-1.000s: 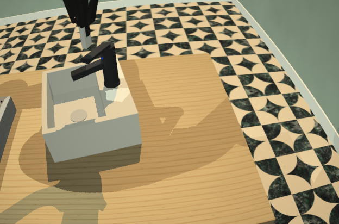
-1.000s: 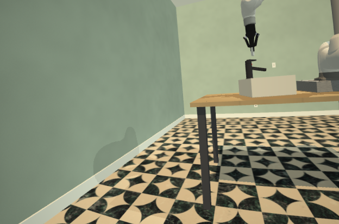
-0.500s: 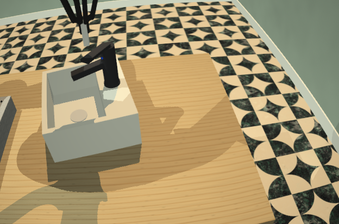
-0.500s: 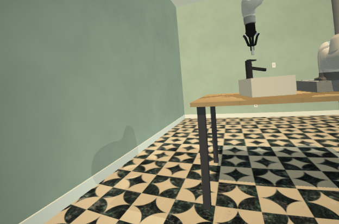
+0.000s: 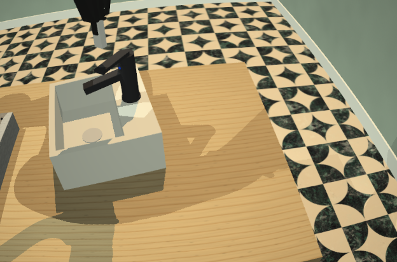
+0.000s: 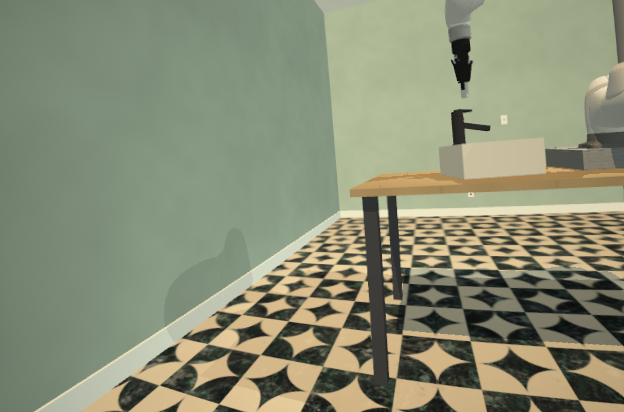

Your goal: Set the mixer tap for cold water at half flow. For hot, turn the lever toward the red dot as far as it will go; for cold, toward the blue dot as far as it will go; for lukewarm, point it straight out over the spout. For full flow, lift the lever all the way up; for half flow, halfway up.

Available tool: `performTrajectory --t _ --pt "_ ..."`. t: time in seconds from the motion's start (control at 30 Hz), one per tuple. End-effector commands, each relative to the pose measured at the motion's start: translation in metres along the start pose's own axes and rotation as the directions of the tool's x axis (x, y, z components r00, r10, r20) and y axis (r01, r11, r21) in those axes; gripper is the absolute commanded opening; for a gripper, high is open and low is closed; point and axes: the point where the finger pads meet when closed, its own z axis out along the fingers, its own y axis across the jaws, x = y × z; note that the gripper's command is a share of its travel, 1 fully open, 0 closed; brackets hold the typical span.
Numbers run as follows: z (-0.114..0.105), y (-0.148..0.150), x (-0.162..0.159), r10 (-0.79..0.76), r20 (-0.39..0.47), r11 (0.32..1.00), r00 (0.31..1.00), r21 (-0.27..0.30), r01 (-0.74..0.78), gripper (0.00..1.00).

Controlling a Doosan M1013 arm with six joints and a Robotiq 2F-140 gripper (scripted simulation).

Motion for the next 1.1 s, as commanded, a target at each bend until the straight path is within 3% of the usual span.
performTrajectory --t 0.0,0.1,0.17,0.2,0.37,0.67,0.73,0.77,0.93,1.07 --pt "-0.0046 -0.0002 -0.0001 -0.275 -0.003 0.961 0.961 -0.014 0.275 0.00" --pt "-0.0068 -0.0003 -0.0001 -0.424 0.003 0.905 0.905 -0.010 0.424 0.00" --pt "-0.0068 -0.0003 -0.0001 -0.424 0.003 0.905 0.905 -0.010 0.424 0.00" --pt "-0.0075 -0.0003 -0.0001 -0.559 0.007 0.829 0.829 -0.008 0.559 0.00" --pt "-0.0098 -0.0004 -0.0002 -0.742 0.011 0.670 0.670 -0.002 0.742 0.00" --pt "-0.0109 -0.0004 -0.0002 -0.966 0.015 0.258 0.258 -0.005 0.966 0.00" --pt "-0.0109 -0.0004 -0.0002 -0.966 0.015 0.258 0.258 -0.005 0.966 0.00" --pt "-0.0109 -0.0004 -0.0002 -0.994 0.019 0.109 0.109 -0.013 0.994 0.39" --pt "-0.0109 -0.0004 -0.0002 -0.992 0.037 -0.120 -0.119 -0.036 0.992 0.39" --pt "-0.0109 -0.0004 -0.0002 -0.992 0.037 -0.120 -0.119 -0.036 0.992 0.39"
